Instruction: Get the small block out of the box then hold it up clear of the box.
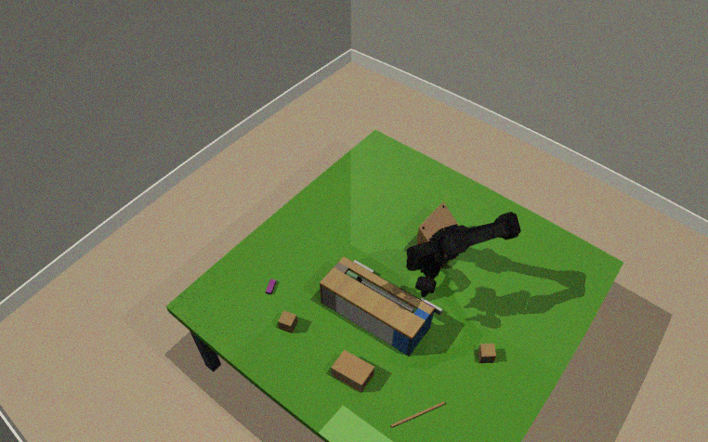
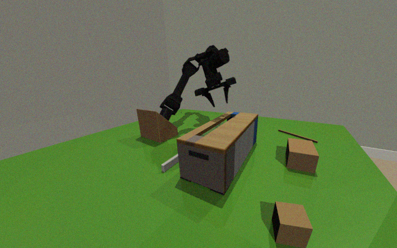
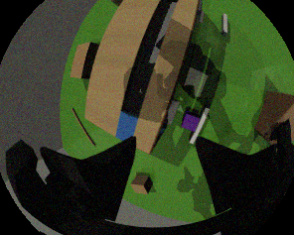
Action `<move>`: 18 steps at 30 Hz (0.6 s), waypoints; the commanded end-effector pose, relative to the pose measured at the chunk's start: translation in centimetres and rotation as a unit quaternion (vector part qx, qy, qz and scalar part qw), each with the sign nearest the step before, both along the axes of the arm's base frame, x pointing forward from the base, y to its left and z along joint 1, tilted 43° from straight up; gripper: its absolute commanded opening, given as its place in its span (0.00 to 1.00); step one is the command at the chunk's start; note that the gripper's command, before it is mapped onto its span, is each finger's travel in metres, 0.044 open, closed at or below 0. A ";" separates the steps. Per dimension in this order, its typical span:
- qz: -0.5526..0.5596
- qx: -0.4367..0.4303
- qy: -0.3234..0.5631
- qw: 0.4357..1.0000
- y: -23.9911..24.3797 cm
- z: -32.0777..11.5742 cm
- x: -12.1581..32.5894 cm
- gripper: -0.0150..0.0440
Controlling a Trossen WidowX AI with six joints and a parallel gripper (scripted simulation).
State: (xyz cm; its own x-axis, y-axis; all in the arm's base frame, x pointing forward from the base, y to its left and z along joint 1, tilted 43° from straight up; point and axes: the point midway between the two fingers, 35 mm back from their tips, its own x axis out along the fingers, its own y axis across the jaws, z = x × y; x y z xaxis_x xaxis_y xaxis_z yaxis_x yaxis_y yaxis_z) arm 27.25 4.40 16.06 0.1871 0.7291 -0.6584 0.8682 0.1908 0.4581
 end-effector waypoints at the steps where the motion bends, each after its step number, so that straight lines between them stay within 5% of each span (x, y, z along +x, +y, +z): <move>1: -0.268 0.074 0.254 0.927 0.5 -0.2 -1.4 0.74; 18: -0.483 0.159 0.462 0.727 0.8 0.0 -2.1 0.74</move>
State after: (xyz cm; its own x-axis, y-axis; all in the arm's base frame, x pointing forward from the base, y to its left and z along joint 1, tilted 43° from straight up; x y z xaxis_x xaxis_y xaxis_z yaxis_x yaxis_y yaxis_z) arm 26.37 4.77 16.48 0.2508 0.7122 -0.6556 0.9260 -0.3738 -0.0518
